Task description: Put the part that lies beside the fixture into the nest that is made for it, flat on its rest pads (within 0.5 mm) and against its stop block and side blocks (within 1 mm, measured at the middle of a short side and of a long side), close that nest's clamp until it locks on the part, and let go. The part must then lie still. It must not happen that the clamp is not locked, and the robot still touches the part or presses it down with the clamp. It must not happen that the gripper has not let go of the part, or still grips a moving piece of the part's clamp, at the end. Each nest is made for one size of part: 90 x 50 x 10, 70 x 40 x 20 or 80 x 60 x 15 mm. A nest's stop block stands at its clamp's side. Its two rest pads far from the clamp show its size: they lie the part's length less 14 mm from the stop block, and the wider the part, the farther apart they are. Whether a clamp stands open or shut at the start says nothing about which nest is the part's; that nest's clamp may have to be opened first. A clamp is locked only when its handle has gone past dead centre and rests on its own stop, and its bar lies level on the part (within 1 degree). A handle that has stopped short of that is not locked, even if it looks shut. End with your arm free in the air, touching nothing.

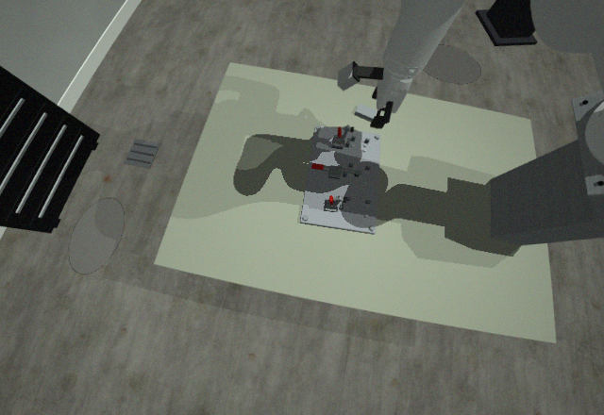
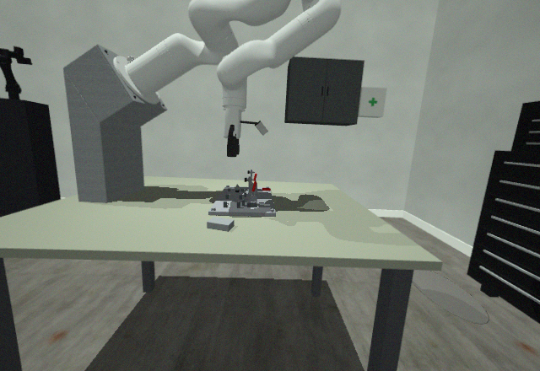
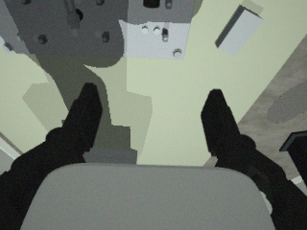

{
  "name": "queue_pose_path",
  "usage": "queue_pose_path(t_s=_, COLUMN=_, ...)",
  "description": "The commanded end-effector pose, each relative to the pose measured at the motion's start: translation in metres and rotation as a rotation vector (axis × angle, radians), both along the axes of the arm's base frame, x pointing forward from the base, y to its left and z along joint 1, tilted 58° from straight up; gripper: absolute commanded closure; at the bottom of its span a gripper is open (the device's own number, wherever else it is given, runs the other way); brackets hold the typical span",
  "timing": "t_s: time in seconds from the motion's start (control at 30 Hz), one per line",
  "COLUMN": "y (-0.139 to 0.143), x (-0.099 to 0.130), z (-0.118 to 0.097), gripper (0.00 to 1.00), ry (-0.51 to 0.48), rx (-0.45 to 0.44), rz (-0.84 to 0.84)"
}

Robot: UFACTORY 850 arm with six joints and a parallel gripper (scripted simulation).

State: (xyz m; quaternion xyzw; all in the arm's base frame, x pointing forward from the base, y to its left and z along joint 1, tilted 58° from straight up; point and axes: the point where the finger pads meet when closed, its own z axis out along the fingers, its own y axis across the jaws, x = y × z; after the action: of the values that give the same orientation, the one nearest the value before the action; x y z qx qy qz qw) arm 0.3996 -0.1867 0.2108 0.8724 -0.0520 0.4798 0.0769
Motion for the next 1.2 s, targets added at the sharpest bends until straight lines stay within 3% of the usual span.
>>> queue_pose_path(t_s=0.0, y=-0.006, x=-0.002, z=0.0, gripper=0.0, ry=0.0, rx=0.0, rz=0.0)
queue_pose_path(t_s=0.4, y=-0.038, x=-0.009, z=0.0, gripper=0.0, ry=0.0, rx=0.0, rz=0.0)
queue_pose_path(t_s=0.9, y=-0.105, x=-0.024, z=-0.001, gripper=0.0, ry=0.0, rx=0.0, rz=0.0)
queue_pose_path(t_s=1.17, y=-0.127, x=-0.029, z=-0.001, gripper=0.0, ry=0.0, rx=0.0, rz=0.0)
